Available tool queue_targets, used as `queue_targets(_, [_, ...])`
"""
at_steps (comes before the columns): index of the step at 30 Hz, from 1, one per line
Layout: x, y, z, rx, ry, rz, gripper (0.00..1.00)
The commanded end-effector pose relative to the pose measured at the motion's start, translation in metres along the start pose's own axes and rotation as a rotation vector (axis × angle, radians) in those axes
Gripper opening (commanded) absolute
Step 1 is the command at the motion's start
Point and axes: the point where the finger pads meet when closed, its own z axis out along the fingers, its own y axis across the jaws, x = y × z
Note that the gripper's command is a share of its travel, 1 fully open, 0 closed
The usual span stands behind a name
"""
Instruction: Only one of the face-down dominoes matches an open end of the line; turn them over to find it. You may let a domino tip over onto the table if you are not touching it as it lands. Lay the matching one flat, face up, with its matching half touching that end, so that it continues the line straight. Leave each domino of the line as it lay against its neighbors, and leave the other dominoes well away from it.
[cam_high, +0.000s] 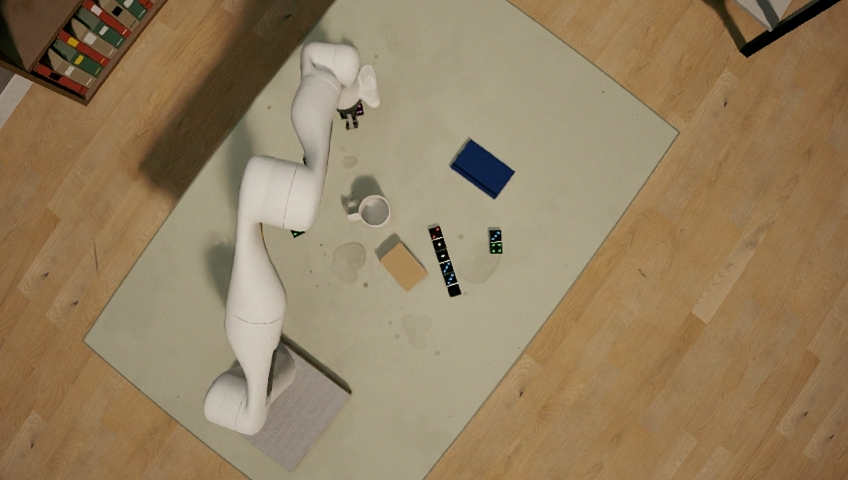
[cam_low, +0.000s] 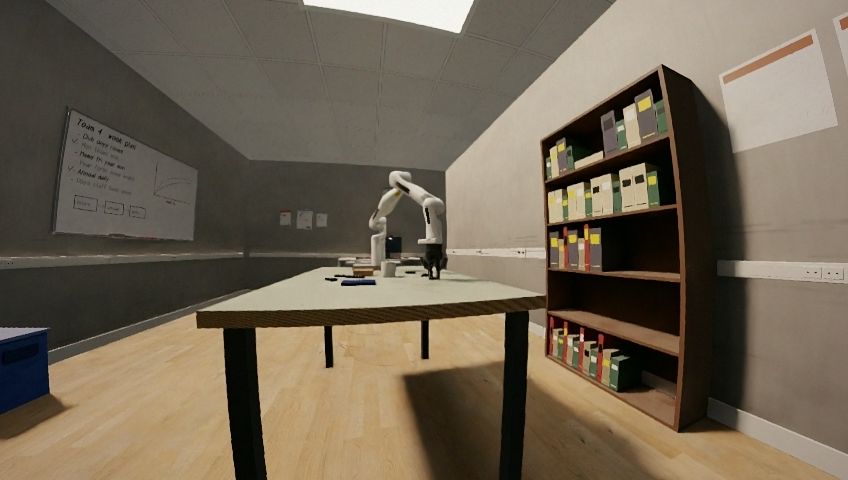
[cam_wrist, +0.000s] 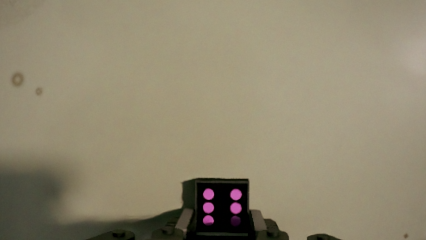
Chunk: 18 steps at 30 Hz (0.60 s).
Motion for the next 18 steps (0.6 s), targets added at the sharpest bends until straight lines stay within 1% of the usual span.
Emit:
queue_targets(1, [0.0002,-0.0002,-0.0006,0.001,0.001,0.000,0.31])
queue_targets(16, [0.0002,-0.0002,-0.0007,0.001,0.001,0.000,0.31])
queue_targets(18, [0.0002,-0.0002,-0.0035,0.001,0.001,0.000,0.31])
